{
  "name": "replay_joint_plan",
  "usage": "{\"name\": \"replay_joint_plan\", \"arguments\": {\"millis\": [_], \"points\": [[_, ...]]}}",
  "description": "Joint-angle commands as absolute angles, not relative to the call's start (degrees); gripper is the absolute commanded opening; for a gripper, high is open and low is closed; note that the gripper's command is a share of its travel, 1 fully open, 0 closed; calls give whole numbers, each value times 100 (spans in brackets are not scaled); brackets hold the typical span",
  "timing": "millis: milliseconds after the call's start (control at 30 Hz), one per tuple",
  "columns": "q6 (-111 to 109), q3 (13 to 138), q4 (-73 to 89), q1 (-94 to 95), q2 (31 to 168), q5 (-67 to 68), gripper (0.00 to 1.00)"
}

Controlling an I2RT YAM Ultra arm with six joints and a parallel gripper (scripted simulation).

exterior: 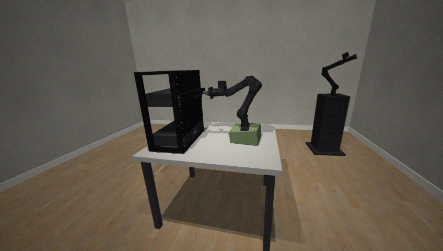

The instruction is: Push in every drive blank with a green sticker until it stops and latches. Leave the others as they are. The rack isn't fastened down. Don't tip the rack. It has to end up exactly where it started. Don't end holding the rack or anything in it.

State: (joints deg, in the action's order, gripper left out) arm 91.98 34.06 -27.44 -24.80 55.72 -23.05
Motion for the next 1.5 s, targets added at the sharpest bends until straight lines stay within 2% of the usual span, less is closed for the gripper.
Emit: {"name": "replay_joint_plan", "arguments": {"millis": [0, 1467], "points": [[9130, 3631, -2863, -2405, 5738, -2150, 0], [9129, 3737, -3025, -2433, 6007, -2146, 0]]}}
